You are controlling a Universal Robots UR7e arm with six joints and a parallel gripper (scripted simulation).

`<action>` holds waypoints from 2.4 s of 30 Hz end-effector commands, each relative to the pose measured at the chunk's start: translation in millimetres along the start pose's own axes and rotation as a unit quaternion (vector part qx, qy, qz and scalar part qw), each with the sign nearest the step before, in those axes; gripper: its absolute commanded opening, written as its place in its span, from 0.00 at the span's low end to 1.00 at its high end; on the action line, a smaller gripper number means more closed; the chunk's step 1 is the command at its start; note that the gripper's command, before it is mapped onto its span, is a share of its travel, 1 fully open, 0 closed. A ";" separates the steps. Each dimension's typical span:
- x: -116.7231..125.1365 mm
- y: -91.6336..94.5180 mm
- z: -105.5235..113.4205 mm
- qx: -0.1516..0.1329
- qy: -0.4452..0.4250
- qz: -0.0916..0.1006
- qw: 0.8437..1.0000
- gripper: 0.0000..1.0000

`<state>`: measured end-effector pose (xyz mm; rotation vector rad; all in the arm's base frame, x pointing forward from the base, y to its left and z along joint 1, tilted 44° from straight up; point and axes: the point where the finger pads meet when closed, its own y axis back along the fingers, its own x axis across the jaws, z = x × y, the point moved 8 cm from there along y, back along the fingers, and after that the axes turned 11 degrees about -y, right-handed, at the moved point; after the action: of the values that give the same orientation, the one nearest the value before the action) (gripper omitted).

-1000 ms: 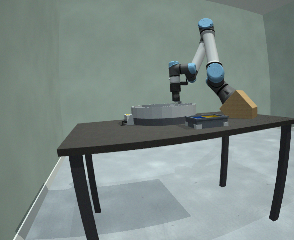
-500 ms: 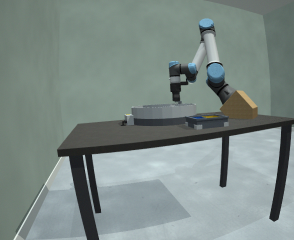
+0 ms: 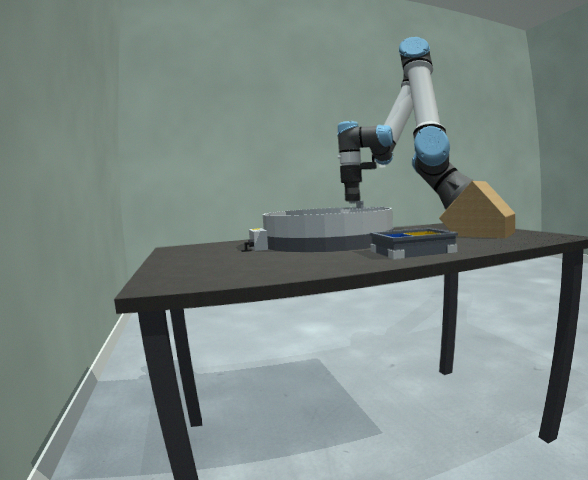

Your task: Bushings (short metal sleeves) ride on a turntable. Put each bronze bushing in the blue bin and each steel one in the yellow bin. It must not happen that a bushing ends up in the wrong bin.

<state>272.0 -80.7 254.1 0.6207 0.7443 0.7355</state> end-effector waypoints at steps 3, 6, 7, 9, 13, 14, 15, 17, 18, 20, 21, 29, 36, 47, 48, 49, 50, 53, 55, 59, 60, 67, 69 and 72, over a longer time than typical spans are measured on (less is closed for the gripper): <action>0.0 2.1 0.2 -0.001 0.000 0.000 1.000 0.00; 0.0 2.7 0.2 0.000 0.000 0.000 1.000 0.00; 0.0 3.3 0.2 0.000 0.000 0.000 1.000 0.00; 0.0 3.3 0.2 0.000 0.000 0.000 1.000 0.00; 0.0 5.2 0.2 0.000 0.000 0.000 1.000 0.00; 0.0 5.8 0.2 0.000 0.000 0.000 1.000 0.00; 0.0 6.4 0.2 0.000 0.000 0.000 1.000 0.00; 0.0 6.4 0.2 0.000 0.000 0.000 1.000 0.00; 0.0 6.4 0.2 0.000 0.000 0.000 1.000 0.00; 0.0 6.4 0.2 0.000 0.000 0.000 1.000 0.00; 0.0 6.4 0.2 0.000 0.000 0.000 1.000 0.00; 0.0 9.4 0.2 0.000 0.000 0.000 1.000 0.00; 0.0 11.8 0.2 0.000 0.000 0.000 1.000 0.00; 0.0 14.1 0.2 0.000 0.000 0.000 1.000 0.00; 0.0 14.7 0.2 0.000 0.000 0.000 1.000 0.00; 0.0 15.3 0.2 0.000 0.000 0.000 1.000 0.00; 0.0 15.3 0.2 0.000 0.000 0.000 1.000 0.00; 0.0 15.9 0.2 0.000 0.000 0.000 1.000 0.00; 0.0 16.5 0.2 0.000 0.000 0.000 1.000 0.00; 0.0 18.4 0.2 0.000 0.000 0.000 1.000 0.00; 0.0 18.4 0.2 0.000 0.000 0.000 1.000 0.00; 0.0 19.4 0.2 0.000 0.000 0.000 1.000 0.00; 0.0 20.7 0.2 0.000 0.000 0.000 1.000 0.00; 0.0 21.3 0.2 0.000 0.000 0.000 1.000 0.00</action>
<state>264.7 -68.9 268.5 0.6207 0.7443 0.7355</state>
